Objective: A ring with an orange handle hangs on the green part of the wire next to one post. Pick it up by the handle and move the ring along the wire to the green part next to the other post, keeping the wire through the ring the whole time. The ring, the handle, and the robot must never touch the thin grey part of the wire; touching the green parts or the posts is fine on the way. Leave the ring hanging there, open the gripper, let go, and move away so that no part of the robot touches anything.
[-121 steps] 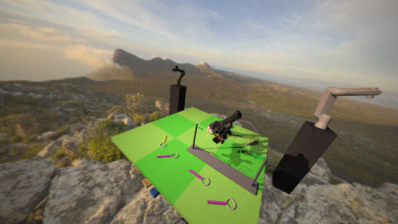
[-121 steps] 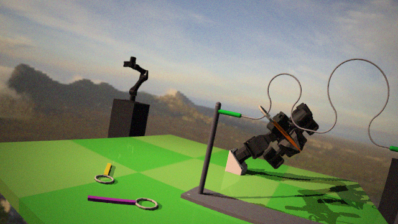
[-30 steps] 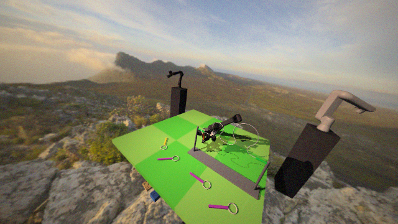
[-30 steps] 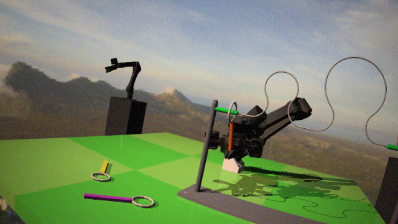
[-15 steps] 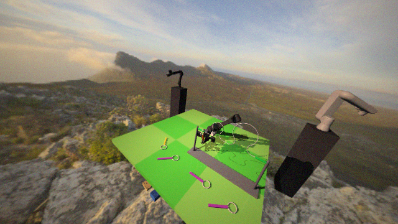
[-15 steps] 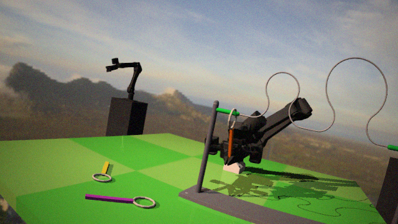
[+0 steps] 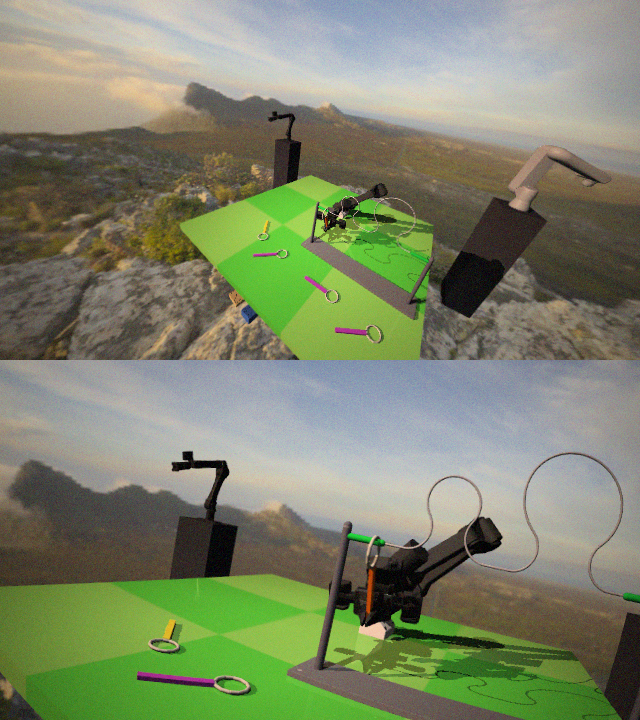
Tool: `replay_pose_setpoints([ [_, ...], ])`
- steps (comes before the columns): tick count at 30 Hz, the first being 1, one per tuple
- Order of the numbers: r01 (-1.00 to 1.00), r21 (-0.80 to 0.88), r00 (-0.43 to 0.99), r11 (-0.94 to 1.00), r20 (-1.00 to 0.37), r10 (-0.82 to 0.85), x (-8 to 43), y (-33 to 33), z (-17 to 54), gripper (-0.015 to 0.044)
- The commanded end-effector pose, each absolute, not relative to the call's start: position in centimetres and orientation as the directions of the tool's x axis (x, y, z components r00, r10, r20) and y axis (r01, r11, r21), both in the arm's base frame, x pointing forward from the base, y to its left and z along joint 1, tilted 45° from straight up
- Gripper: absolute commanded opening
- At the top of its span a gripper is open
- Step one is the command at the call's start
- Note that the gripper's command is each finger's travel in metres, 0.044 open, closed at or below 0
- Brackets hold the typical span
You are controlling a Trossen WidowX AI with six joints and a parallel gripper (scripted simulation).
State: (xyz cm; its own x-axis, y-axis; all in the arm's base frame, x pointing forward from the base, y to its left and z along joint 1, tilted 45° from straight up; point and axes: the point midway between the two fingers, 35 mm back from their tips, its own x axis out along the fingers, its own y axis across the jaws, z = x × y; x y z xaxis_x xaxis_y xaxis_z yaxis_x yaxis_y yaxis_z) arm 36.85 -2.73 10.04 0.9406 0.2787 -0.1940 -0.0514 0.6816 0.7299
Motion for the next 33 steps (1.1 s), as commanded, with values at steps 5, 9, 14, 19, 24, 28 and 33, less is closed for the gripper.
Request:
replay_pose_setpoints([
  [5,-0.051,0.730,0.941,0.682,-0.194,0.279,36.8,-2.7,10.0,-0.0124],
  [9,-0.051,0.730,0.941,0.682,-0.194,0.279,36.8,-2.7,10.0,-0.0019],
  [14,-0.051,0.730,0.941,0.682,-0.194,0.279,36.8,-2.7,10.0,0.0113],
  [19,-0.050,0.730,0.940,0.682,-0.195,0.278,36.1,-3.0,10.2,0.0160],
  [24,-0.048,0.731,0.940,0.681,-0.197,0.277,34.7,-3.5,10.6,0.0160],
  [28,-0.046,0.731,0.940,0.680,-0.198,0.276,33.5,-3.9,10.8,0.0160],
  [33,-0.044,0.733,0.940,0.679,-0.199,0.276,32.2,-4.2,10.9,0.0160],
])
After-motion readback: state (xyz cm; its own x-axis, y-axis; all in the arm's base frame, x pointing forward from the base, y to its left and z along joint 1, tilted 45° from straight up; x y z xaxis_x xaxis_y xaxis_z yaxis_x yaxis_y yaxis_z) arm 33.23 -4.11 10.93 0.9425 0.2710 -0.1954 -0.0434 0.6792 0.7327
